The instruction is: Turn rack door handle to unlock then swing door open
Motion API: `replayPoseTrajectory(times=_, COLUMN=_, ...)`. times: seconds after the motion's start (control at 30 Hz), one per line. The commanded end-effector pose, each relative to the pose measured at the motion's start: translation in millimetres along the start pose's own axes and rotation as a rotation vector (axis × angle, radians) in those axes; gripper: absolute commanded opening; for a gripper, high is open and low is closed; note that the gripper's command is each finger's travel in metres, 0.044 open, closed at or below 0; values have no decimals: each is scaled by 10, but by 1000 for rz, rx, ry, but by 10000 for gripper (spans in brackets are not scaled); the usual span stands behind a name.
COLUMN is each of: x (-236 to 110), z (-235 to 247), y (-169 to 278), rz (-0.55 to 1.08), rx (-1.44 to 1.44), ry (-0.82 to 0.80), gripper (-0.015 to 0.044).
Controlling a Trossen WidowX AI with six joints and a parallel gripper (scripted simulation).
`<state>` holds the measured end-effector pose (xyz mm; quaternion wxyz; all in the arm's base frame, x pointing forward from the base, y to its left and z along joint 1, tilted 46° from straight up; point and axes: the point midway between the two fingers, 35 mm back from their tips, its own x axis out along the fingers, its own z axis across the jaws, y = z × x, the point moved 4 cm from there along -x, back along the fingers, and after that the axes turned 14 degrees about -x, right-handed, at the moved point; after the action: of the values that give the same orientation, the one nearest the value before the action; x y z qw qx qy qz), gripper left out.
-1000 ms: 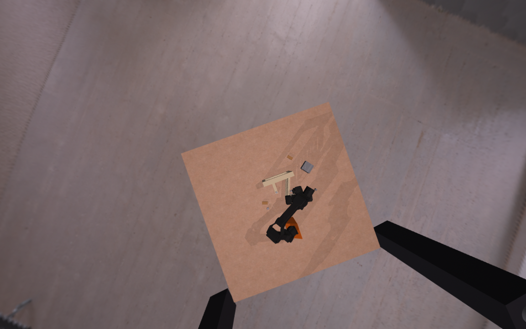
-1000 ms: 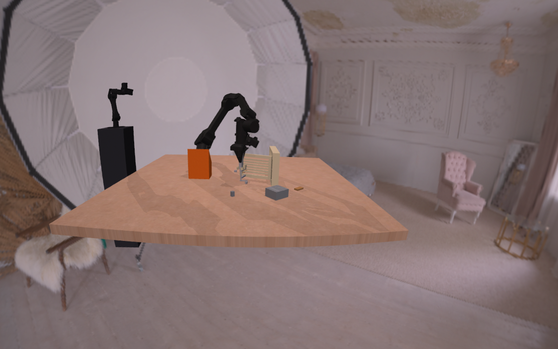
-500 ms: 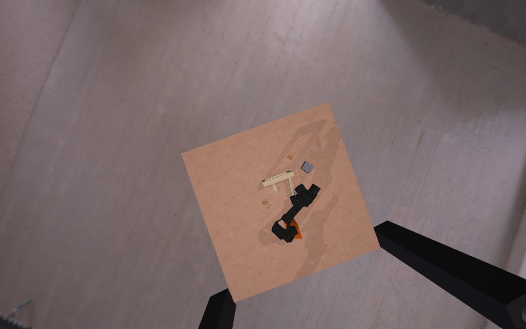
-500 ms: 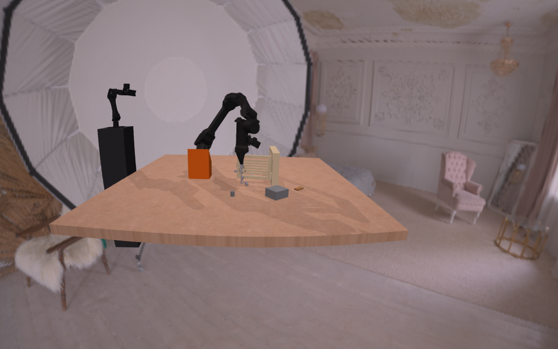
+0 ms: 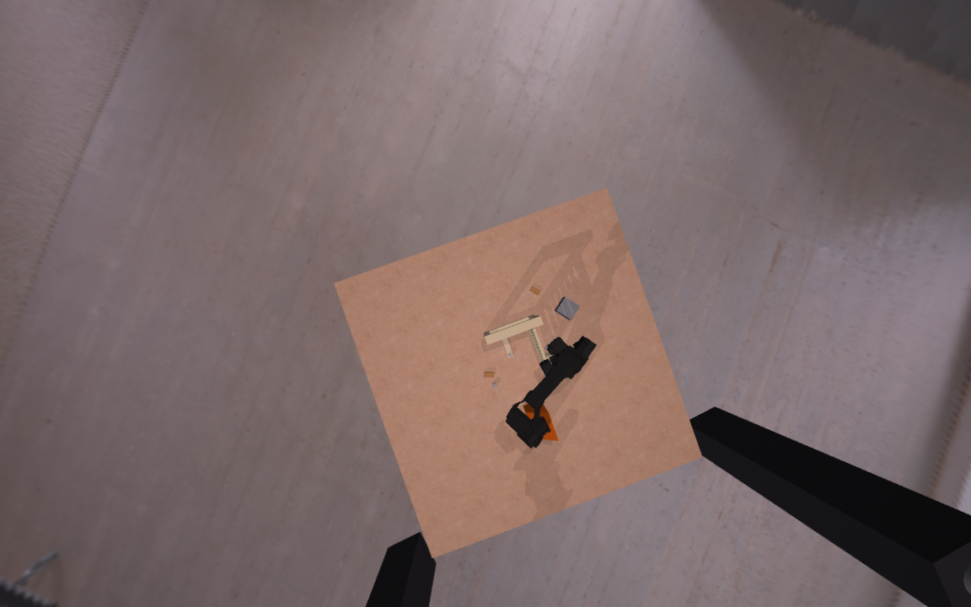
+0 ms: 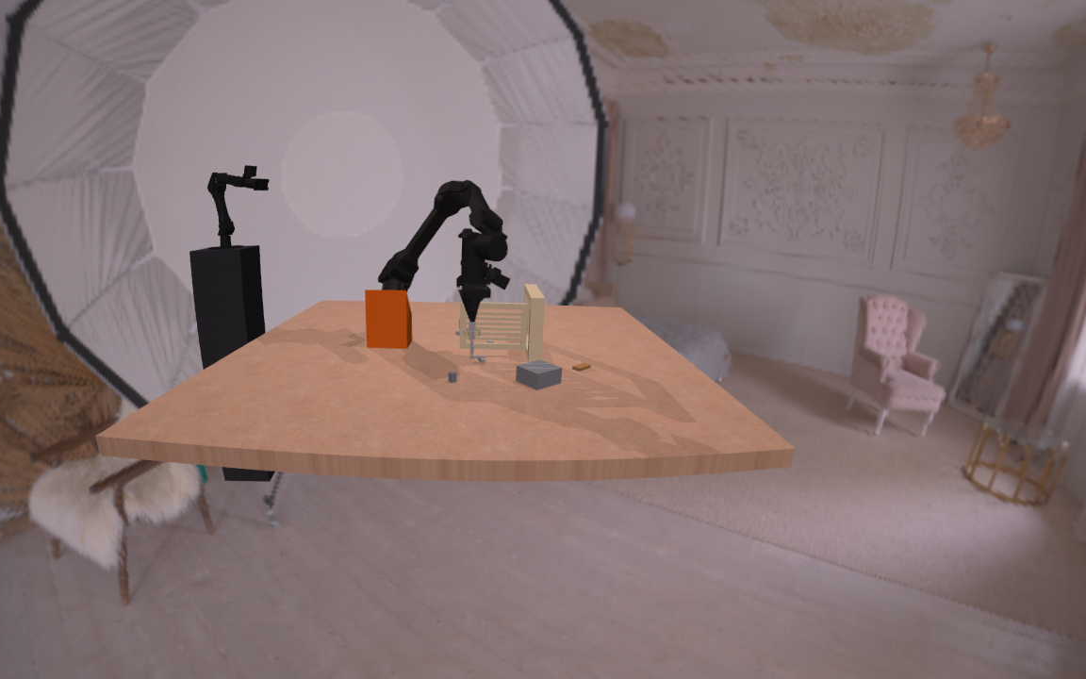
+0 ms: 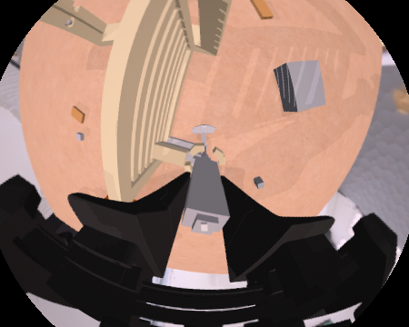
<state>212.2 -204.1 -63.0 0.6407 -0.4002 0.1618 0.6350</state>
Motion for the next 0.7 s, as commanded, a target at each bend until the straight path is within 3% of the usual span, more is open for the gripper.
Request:
replayPoseTrajectory(times=0.0, x=3, z=-5, y=-1, rz=0, rx=-11, ry=-2, gripper=13)
replayPoseTrajectory(times=0.1, x=3, z=-5, y=-1, rz=0, rx=-11, ry=-2, gripper=13)
replayPoseTrajectory(times=0.43, x=3, z=-5, y=-1, rz=0, rx=-11, ry=-2, gripper=276)
replayPoseTrajectory(times=0.67, x=-68, z=-13, y=-4, rz=0, rx=-11, ry=-2, gripper=285)
